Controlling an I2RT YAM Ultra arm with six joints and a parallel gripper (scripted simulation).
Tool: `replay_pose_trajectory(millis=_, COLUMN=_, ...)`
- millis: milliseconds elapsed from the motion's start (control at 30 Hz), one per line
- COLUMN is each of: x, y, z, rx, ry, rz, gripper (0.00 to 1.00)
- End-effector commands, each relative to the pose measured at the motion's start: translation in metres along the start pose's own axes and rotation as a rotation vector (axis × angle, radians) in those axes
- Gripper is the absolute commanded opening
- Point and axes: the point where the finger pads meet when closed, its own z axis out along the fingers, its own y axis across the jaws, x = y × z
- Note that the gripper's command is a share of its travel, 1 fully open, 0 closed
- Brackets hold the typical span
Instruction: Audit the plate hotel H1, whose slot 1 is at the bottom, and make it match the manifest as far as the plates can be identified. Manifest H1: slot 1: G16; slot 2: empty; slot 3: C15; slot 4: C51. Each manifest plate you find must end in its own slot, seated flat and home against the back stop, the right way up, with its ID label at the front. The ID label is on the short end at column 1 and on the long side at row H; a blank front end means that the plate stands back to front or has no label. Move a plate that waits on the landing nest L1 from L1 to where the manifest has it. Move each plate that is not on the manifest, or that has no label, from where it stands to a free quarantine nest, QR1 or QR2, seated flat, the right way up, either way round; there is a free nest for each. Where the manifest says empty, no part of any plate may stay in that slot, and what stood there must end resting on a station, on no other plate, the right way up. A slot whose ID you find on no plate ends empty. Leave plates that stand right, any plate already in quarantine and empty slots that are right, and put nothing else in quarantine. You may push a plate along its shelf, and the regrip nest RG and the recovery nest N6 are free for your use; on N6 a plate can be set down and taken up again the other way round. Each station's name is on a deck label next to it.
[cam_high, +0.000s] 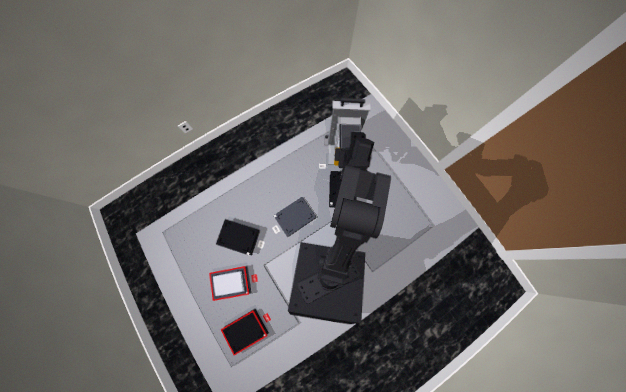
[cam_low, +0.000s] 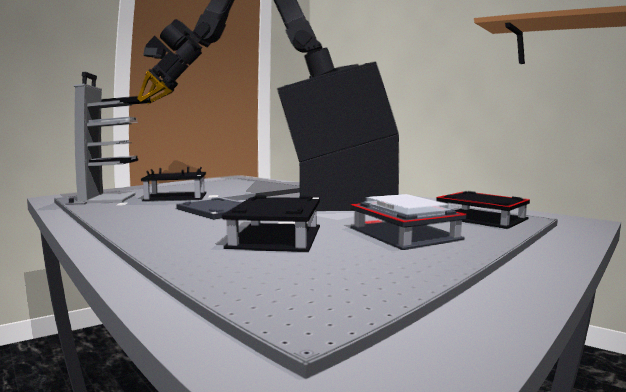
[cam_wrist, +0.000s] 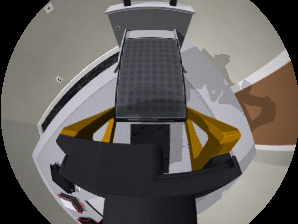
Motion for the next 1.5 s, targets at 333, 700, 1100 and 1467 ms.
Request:
replay_pose_trajectory(millis=333, x=0.004, y=0.000, z=-0.012, rx=-0.001, ry=-0.015, rz=-0.004, gripper=0.86)
replay_pose_trajectory(millis=700, x=0.013, y=0.000, z=-0.022, rx=-0.001, ry=-0.015, rz=-0.004, gripper=0.86)
replay_pose_trajectory(millis=1100, x=0.024, y=0.000, z=-0.032, rx=-0.001, ry=-0.015, rz=-0.004, gripper=0.86)
replay_pose_trajectory(millis=1467, x=0.032, y=0.000, z=-0.041, rx=-0.001, ry=-0.014, rz=-0.004, gripper=0.86)
